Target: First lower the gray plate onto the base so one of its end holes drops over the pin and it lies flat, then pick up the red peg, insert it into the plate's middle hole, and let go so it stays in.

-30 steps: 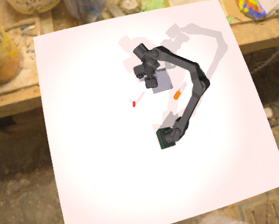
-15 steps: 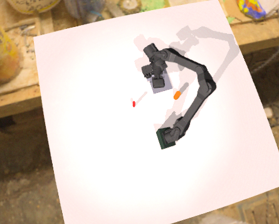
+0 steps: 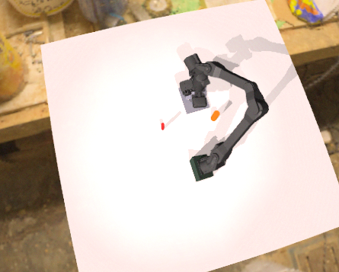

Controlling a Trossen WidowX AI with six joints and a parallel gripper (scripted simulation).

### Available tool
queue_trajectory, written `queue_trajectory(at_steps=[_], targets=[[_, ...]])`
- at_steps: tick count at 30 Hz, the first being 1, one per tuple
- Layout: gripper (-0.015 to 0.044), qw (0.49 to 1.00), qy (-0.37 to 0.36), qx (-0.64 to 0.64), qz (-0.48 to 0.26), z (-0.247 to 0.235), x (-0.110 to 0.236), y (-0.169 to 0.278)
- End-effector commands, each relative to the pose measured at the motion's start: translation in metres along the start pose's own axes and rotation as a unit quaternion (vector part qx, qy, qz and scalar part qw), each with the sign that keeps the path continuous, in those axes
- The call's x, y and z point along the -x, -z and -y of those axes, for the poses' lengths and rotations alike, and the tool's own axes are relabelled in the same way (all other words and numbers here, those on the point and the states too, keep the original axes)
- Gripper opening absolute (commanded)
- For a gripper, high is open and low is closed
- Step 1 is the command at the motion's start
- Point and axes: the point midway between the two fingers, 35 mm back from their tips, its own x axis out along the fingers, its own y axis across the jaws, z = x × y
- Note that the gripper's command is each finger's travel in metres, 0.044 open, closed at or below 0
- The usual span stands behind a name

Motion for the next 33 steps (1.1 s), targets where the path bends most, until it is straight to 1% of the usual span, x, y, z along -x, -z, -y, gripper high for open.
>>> queue_trajectory(at_steps=[1,25,33], targets=[[0.0000,1.000,0.000,0.005,-0.002,-0.002,-0.001,0.000],[0.0000,1.000,0.000,0.005,-0.002,-0.002,-0.001,0.001],[0.0000,1.000,0.000,0.005,-0.003,-0.002,-0.015,0.001]])
